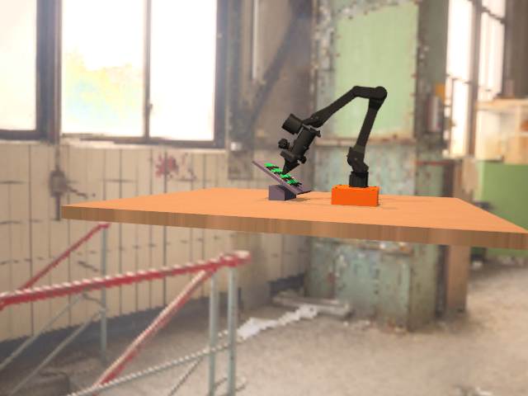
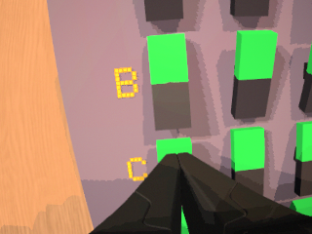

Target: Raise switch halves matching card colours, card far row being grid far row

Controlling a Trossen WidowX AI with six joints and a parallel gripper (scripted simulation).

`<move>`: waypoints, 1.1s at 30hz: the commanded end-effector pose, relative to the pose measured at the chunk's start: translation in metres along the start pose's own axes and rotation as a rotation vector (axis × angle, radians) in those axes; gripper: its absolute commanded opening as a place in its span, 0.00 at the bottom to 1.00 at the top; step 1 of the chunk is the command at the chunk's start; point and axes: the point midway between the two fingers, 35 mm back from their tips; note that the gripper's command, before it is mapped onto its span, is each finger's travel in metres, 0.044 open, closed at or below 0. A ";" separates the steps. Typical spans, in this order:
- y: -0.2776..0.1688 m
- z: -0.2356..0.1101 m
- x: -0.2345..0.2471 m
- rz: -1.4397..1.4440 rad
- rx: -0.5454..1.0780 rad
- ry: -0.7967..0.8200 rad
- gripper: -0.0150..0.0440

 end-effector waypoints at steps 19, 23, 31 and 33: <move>0.000 0.003 0.000 -0.004 0.000 0.004 0.25; 0.000 0.004 0.000 -0.004 0.000 0.004 0.25; 0.000 0.005 0.000 -0.004 0.000 0.004 0.25; 0.000 0.005 0.000 -0.004 0.000 0.004 0.25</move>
Point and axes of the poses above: the point midway between the two fingers, 35 mm back from their tips, its own z axis out along the fingers, its own x axis across the jaws, y = z × x, and after that the axes turned 10 degrees about z, right-handed
